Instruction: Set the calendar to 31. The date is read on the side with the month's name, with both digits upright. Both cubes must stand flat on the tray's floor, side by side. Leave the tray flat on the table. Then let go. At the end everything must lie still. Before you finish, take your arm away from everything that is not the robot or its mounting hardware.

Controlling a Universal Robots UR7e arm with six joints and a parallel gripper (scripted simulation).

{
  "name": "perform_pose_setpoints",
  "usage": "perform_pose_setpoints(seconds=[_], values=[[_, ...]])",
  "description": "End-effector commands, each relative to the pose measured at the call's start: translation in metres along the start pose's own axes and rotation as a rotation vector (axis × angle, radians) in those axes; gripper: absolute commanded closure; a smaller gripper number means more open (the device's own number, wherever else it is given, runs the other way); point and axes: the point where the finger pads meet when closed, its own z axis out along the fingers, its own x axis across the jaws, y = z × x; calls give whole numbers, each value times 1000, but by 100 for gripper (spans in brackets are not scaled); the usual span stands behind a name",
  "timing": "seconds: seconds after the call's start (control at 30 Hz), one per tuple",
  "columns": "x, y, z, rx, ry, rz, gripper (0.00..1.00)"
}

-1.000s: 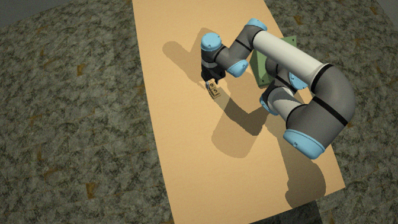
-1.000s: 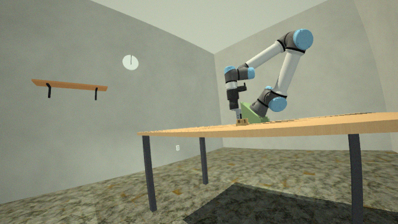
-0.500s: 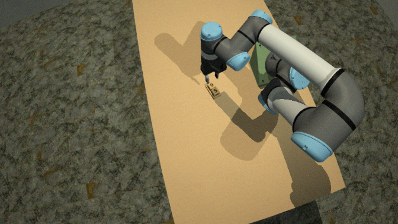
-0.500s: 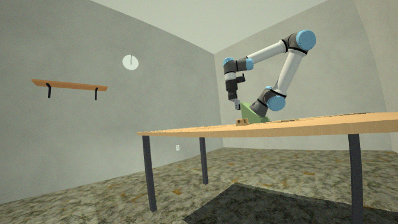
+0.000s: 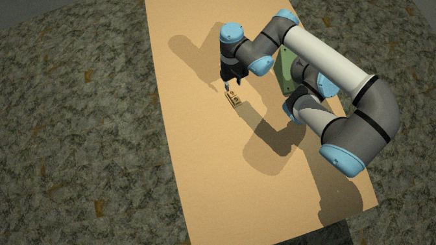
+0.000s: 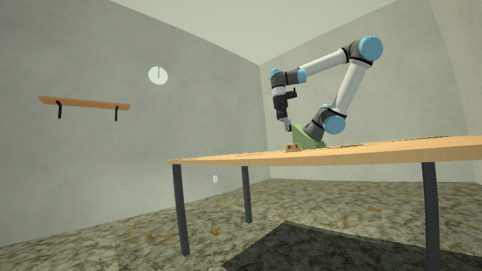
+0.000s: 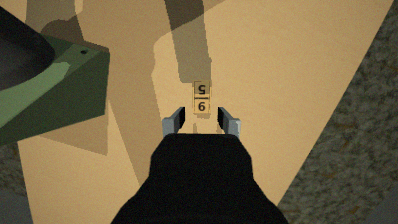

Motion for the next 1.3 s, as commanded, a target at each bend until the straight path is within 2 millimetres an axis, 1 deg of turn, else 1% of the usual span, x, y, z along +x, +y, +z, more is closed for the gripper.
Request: perform_pose_setpoints(seconds=[0.0, 0.33, 0.43, 0.6, 0.83, 0.9, 1.1, 1.27], values=[[1, 1, -2, -3, 1, -1, 0], [1, 2, -3, -4, 2, -1, 0], [1, 2, -7, -6, 2, -2, 0], [1, 2, -22, -6, 2, -2, 0], [1, 2, -53, -6, 2, -2, 0], [1, 2, -53, -6, 2, -2, 0], [1, 1, -72, -6, 2, -2, 0], [1, 1, -76, -6, 2, -1, 0]])
